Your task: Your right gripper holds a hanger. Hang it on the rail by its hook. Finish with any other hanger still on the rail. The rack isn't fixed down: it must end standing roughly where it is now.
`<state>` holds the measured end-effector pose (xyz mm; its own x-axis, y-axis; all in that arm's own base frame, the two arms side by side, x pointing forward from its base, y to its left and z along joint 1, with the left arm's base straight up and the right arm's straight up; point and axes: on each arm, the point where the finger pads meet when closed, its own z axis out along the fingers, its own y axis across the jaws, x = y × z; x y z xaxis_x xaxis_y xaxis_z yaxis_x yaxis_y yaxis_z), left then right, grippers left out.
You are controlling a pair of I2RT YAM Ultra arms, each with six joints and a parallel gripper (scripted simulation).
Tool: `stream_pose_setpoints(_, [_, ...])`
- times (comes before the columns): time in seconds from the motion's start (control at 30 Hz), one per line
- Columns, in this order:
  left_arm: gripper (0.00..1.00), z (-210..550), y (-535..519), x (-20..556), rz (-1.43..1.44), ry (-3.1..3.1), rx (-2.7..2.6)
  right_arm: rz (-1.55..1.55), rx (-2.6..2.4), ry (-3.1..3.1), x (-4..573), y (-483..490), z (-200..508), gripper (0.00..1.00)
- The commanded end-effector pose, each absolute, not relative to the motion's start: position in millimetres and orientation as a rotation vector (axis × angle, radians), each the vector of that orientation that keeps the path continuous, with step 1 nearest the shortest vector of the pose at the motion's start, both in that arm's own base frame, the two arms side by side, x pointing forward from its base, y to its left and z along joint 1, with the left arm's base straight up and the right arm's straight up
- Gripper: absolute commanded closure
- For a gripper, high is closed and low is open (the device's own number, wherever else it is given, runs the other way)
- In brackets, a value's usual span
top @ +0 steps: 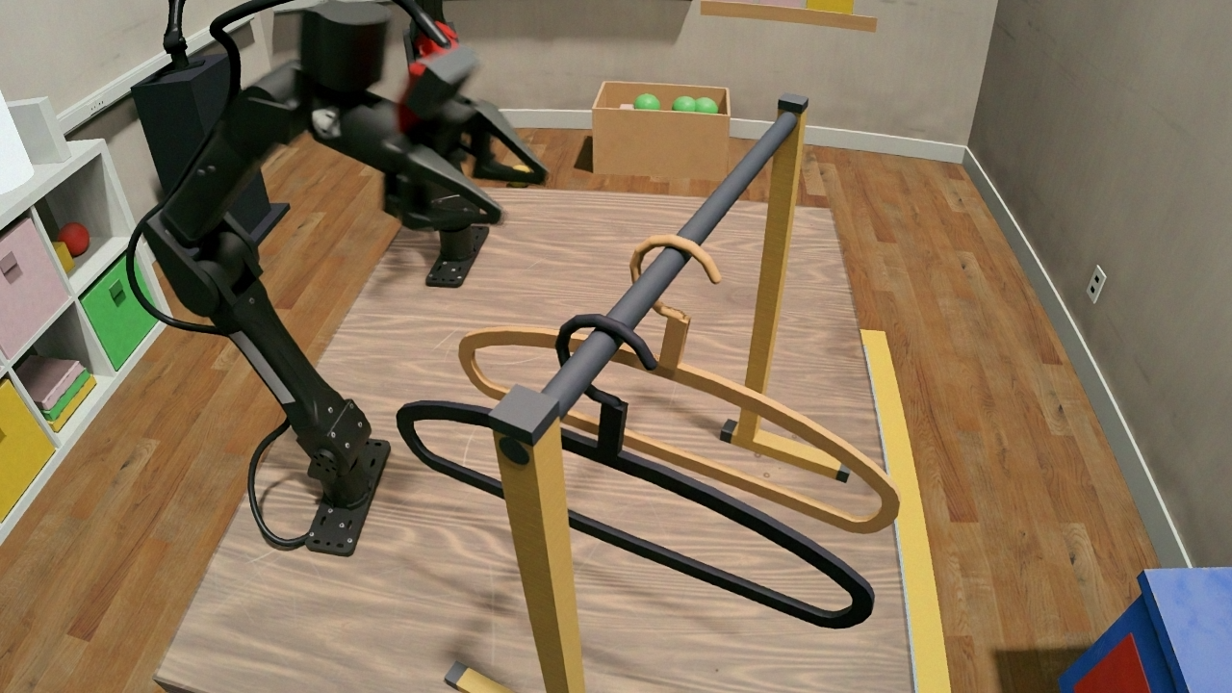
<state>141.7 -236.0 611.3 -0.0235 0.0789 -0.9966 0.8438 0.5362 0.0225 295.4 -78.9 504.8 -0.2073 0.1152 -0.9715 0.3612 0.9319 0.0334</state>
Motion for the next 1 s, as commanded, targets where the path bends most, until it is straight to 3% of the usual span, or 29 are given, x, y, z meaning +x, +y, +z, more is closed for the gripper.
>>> stream_pose_setpoints(0.0, [0.0,611.8,-237.8,141.0,-0.745,1.488,0.839,-0.254,0.388,1.887,277.3,-72.5,487.6,0.35])
stream_pose_setpoints(0.97, [0.0,611.8,-237.8,141.0,-0.745,1.488,0.839,-0.259,0.383,1.907,278.1,-71.9,482.2,0.35])
